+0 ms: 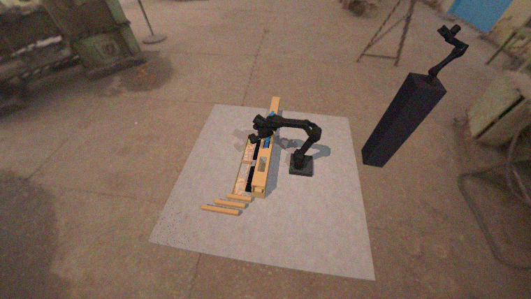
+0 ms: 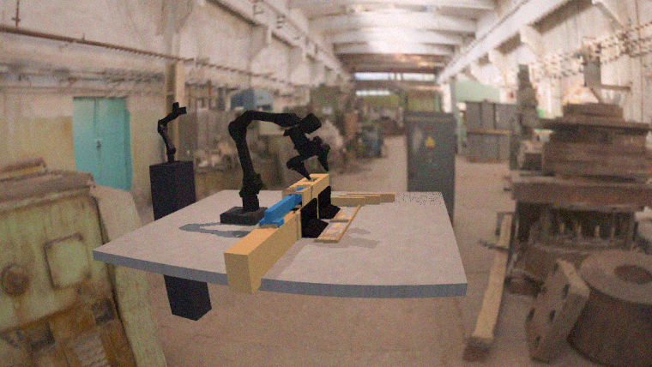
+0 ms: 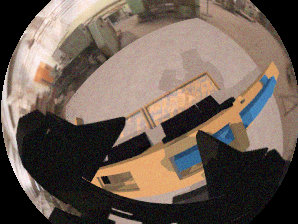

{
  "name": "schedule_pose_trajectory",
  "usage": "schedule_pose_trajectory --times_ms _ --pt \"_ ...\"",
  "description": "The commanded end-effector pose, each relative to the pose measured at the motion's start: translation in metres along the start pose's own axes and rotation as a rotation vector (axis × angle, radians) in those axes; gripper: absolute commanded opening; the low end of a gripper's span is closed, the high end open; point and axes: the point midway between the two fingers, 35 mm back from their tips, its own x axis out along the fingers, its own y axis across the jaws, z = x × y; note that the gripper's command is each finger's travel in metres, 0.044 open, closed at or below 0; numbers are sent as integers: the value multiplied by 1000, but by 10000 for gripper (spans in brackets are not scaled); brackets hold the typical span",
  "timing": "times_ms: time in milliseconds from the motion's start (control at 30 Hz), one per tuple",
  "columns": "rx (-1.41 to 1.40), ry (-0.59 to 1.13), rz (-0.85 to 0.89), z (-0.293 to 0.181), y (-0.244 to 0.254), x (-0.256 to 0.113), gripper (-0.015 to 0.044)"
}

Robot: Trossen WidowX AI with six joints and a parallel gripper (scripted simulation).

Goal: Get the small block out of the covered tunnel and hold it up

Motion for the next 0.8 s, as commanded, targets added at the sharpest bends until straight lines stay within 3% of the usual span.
schedule_pose_trajectory --times_ms 0,133,333,767 --pt "220 -53 -93 37 -49 8 440" --pt "448 -102 -188 64 -104 16 440" --pt "774 44 -314 56 -166 24 440" --pt "811 60 -328 52 -174 31 440"
